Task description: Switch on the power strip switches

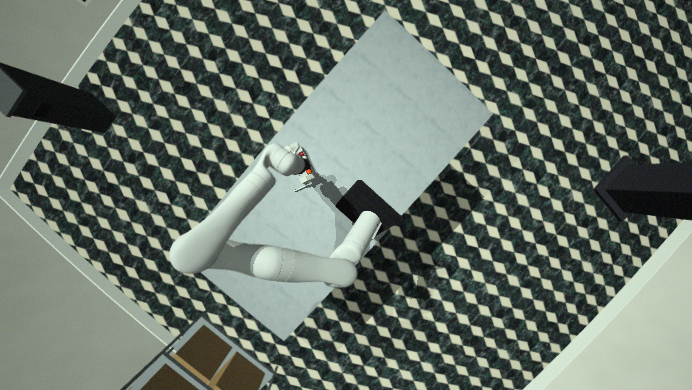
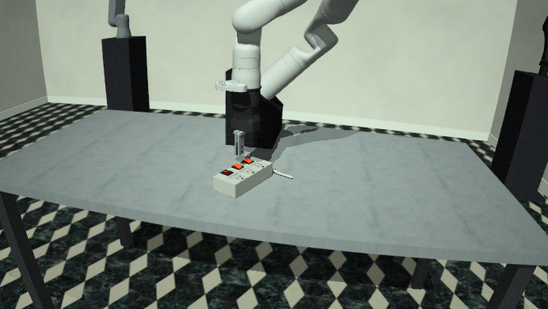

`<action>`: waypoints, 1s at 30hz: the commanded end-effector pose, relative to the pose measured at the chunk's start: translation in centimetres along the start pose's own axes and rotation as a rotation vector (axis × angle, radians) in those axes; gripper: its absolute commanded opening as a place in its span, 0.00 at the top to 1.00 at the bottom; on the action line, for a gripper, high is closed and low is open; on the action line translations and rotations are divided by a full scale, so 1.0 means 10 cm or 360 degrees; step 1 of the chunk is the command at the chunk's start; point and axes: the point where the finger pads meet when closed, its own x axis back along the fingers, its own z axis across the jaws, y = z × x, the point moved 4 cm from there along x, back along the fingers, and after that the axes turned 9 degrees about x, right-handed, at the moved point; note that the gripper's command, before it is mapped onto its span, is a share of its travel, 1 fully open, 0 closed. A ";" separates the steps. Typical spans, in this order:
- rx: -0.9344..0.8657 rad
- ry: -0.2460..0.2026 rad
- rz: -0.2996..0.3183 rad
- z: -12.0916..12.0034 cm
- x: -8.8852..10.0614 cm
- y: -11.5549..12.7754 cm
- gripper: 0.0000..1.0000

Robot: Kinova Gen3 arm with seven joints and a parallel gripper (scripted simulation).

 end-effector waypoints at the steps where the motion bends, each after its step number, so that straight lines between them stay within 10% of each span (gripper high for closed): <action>1: 0.0001 0.0000 0.0006 0.00 0.02 -0.01 1.00; 17: 0.0001 0.0000 0.0006 0.00 0.02 -0.01 1.00; 18: 0.0001 0.0000 0.0006 0.00 0.02 -0.01 0.00; 30: 0.0002 0.0000 0.0006 0.00 0.37 -0.01 0.00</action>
